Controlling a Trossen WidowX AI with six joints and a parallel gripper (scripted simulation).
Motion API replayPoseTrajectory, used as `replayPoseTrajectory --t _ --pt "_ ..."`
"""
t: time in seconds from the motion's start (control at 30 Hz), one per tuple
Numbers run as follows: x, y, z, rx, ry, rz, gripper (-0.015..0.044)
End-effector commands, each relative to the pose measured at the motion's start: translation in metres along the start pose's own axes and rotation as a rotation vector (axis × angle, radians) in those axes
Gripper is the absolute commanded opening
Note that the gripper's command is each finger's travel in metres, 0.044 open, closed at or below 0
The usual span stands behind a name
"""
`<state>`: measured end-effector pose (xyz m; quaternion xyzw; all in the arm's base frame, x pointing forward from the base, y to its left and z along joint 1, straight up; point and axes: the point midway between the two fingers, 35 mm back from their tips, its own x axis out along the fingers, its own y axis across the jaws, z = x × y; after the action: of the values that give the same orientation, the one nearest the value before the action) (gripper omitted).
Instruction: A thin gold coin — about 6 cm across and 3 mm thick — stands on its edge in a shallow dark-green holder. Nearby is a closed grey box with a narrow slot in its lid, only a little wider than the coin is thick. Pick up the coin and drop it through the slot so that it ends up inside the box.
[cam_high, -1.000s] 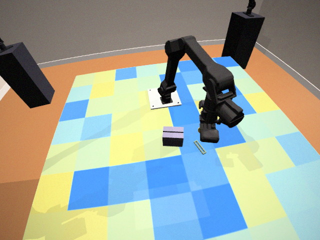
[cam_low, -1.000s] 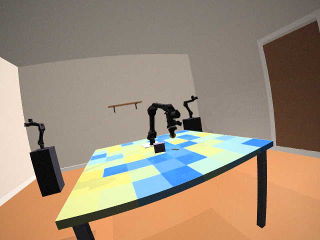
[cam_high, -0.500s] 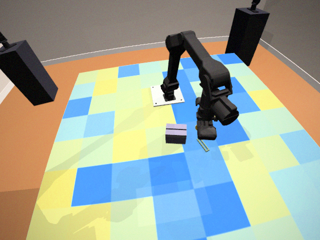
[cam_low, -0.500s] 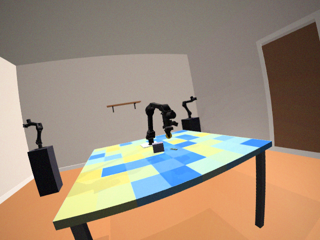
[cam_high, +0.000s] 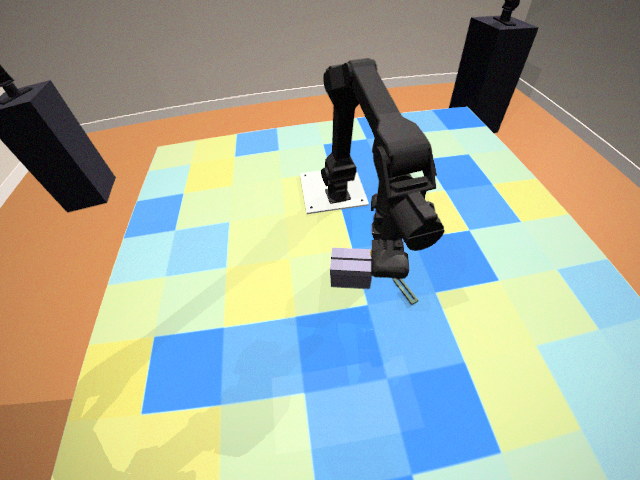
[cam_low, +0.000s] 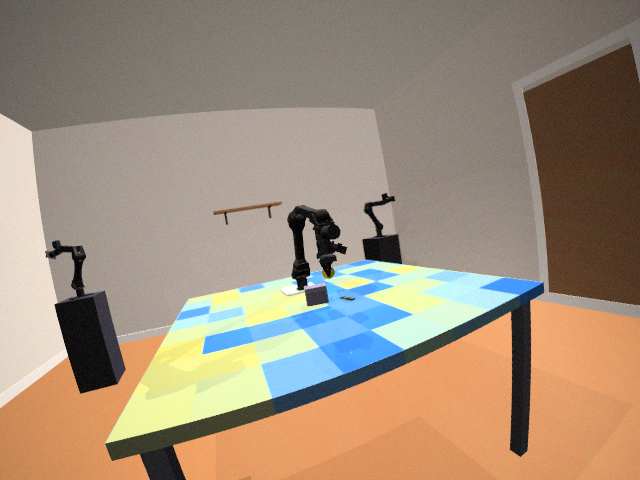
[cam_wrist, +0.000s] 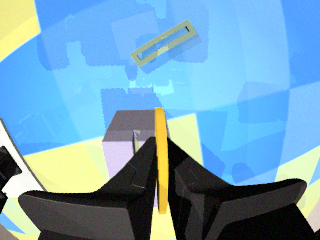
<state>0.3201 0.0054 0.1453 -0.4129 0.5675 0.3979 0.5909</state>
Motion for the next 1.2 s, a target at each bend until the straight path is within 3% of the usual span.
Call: replayPoseTrajectory --t 0.0,0.77,1.17 --pt "0.0 0.002 -0.009 -0.003 -0.002 0.0 0.0" --pt "0.002 0.017 -0.064 -0.003 0.004 0.001 0.0" --pt "0.002 0.015 -0.063 0.002 0.007 0.002 0.0"
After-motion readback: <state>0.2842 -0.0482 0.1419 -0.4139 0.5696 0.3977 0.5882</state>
